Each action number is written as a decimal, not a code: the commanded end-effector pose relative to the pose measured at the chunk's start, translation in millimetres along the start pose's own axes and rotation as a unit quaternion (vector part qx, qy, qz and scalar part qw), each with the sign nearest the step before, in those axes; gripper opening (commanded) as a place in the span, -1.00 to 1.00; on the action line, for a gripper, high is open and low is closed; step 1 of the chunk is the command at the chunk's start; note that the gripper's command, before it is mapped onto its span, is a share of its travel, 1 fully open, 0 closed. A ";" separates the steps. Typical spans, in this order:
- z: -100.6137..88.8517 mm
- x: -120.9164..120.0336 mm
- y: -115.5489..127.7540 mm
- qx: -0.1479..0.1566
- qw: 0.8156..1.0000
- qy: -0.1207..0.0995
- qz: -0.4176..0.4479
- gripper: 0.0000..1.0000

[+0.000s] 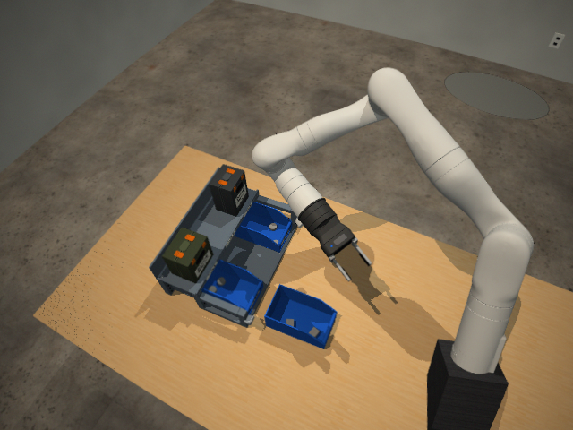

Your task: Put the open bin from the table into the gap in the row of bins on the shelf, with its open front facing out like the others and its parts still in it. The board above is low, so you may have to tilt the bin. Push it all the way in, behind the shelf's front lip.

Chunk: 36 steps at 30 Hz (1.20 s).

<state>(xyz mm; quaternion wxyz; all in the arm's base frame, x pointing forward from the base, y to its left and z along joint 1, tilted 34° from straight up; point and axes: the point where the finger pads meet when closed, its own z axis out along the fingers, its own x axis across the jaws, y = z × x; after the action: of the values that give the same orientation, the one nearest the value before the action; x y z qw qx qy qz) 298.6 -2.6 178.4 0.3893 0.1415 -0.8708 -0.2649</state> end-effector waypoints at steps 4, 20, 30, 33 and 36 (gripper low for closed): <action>-0.3 0.0 0.7 0.001 1.000 0.000 -0.001 1.00; -0.3 0.0 0.7 0.001 1.000 0.000 -0.001 1.00; 1.3 -1.7 -1.7 0.008 1.000 0.000 0.000 1.00; 1.8 -1.8 -2.3 0.011 1.000 0.001 0.001 1.00; 2.2 -2.2 -2.9 0.013 1.000 0.001 0.001 1.00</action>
<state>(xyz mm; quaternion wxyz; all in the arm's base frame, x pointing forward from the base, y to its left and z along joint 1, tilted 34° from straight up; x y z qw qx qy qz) 298.2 -3.1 176.1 0.3900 0.1449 -0.8716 -0.2592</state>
